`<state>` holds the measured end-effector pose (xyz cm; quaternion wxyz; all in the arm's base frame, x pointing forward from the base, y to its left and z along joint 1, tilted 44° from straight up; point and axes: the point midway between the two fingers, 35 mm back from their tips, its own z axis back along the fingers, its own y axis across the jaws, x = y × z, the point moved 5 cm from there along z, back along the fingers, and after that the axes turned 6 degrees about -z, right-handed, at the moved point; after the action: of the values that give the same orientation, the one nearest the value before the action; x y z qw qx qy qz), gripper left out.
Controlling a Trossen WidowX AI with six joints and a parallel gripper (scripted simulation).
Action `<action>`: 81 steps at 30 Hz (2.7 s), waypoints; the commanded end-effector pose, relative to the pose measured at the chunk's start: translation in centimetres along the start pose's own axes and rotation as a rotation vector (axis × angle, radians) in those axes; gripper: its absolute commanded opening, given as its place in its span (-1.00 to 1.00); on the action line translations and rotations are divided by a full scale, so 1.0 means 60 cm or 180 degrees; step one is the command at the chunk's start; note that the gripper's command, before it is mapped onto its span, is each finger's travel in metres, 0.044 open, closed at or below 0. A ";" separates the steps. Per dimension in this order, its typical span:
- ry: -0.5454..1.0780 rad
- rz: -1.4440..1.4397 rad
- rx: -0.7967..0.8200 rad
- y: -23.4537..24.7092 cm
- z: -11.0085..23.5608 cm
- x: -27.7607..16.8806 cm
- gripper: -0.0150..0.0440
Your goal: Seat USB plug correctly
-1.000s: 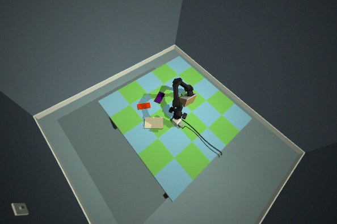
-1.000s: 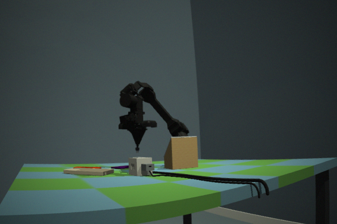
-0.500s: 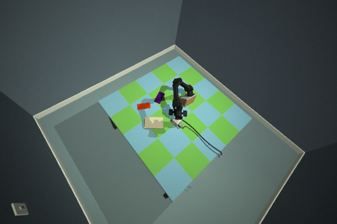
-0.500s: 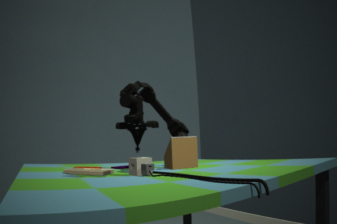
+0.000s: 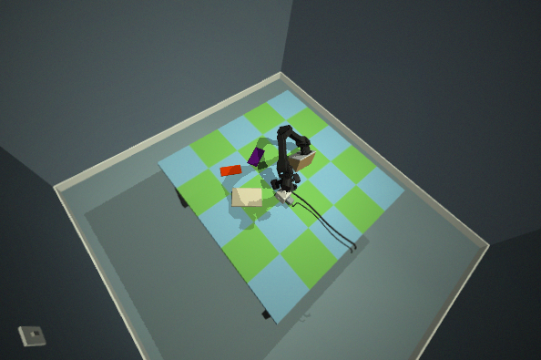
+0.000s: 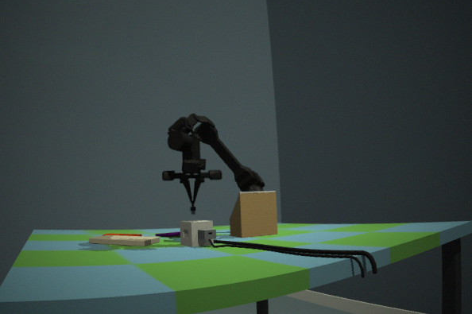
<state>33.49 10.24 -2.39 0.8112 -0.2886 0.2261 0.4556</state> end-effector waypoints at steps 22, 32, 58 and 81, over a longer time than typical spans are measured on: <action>-0.0002 0.1286 0.0000 0.000 0.000 0.000 -0.49; 0.0001 0.1280 -0.0004 0.000 -0.001 0.000 -0.49; 0.0018 0.1332 -0.0011 -0.001 -0.006 -0.002 -0.49; 0.0034 0.1379 -0.0017 -0.002 -0.011 -0.004 -0.49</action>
<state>33.37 9.67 -2.68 0.6949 -0.2357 0.2855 0.6165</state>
